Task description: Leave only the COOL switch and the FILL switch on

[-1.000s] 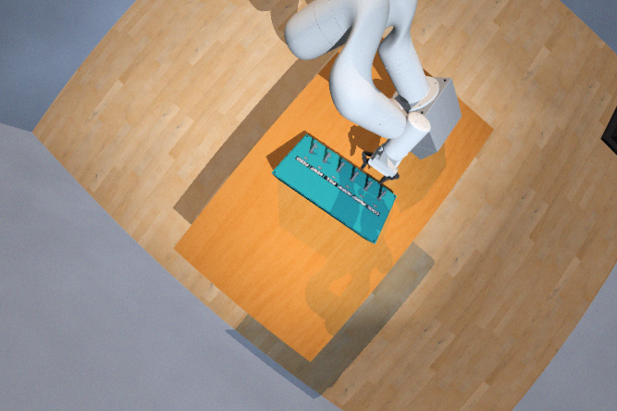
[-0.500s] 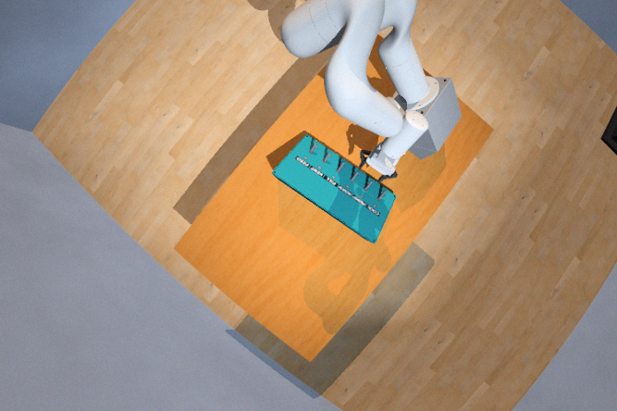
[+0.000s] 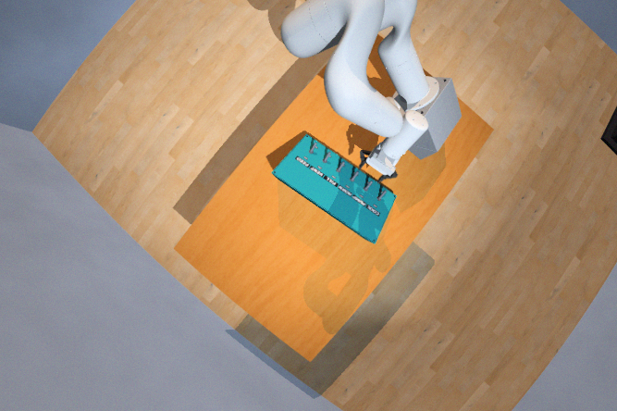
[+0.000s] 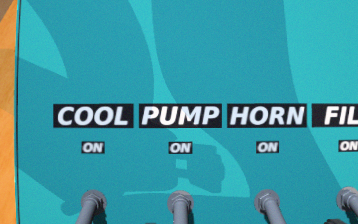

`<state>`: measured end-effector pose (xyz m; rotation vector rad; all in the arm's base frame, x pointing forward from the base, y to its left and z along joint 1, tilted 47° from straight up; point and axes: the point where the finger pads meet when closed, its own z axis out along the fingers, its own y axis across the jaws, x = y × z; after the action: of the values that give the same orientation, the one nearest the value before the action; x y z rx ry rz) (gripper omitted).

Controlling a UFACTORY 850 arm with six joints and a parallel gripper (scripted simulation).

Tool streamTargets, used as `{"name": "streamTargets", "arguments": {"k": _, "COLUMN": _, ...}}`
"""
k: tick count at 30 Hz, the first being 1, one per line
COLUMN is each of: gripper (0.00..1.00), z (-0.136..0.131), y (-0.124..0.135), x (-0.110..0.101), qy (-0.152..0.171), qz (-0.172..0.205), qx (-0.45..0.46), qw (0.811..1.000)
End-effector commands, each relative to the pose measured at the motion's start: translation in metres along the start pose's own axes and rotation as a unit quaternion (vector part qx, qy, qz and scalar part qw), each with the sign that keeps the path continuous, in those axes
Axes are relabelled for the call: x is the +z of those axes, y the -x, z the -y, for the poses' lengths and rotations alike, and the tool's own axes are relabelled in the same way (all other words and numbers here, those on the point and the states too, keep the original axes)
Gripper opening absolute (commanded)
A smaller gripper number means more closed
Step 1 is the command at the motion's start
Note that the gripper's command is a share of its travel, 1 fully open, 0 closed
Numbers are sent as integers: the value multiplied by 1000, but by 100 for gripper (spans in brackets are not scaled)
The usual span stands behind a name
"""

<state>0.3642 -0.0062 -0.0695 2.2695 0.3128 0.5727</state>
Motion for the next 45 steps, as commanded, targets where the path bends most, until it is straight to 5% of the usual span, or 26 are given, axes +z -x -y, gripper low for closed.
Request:
{"name": "streamTargets", "arguments": {"k": 1, "gripper": 100, "z": 0, "y": -1, "x": 0, "qy": 0, "qz": -1, "qx": 0, "qw": 1000}}
{"name": "streamTargets", "arguments": {"k": 26, "gripper": 100, "z": -3, "y": -1, "x": 0, "qy": 0, "qz": -1, "qx": 0, "qw": 1000}}
{"name": "streamTargets", "arguments": {"k": 45, "gripper": 100, "z": -54, "y": -1, "x": 0, "qy": 0, "qz": -1, "qx": 0, "qw": 1000}}
